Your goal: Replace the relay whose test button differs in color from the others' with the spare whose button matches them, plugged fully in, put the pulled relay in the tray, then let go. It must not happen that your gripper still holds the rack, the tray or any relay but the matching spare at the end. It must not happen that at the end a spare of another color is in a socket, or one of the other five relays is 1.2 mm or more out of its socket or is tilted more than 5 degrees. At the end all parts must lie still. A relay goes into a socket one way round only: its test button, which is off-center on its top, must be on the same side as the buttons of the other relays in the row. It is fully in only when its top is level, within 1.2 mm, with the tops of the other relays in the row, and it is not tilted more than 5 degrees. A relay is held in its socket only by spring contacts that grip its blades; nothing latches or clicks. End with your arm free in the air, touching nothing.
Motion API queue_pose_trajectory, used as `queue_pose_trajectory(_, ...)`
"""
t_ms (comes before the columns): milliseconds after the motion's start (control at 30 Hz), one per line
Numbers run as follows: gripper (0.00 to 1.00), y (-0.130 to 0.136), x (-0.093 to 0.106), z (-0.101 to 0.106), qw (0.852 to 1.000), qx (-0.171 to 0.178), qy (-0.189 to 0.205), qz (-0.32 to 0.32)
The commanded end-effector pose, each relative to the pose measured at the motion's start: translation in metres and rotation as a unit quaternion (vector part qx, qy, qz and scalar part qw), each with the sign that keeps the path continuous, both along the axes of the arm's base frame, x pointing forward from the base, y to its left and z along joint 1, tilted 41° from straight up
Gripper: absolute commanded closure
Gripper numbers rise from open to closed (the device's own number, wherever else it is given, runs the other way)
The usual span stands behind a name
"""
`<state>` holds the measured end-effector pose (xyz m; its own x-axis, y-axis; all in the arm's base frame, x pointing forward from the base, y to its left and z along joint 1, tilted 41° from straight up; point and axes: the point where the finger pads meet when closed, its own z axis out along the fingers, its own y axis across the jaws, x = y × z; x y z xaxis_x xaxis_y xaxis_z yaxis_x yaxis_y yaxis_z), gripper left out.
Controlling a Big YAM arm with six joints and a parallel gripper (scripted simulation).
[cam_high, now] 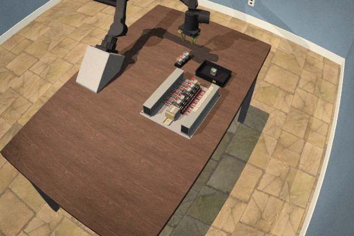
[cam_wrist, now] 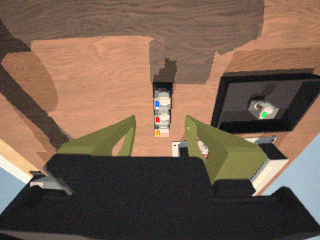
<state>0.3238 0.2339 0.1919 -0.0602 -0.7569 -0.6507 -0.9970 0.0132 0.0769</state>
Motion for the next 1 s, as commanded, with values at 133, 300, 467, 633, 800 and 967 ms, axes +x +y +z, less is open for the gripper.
queue_pose_trajectory(133, 0.41, 0.0, 0.015, 0.016, 1.0, 0.009, -0.026, -0.007)
queue_pose_trajectory(300, 0.41, 0.0, 0.015, 0.016, 1.0, 0.009, -0.026, -0.007)
queue_pose_trajectory(467, 0.41, 0.0, 0.015, 0.016, 1.0, 0.009, -0.026, -0.007)
queue_pose_trajectory(633, 0.41, 0.0, 0.015, 0.016, 1.0, 0.009, -0.026, -0.007)
queue_pose_trajectory(800, 0.41, 0.0, 0.015, 0.015, 1.0, 0.009, -0.025, -0.007)
queue_pose_trajectory(967, 0.41, -0.007, 0.012, 0.002, 1.0, 0.007, -0.019, -0.007)
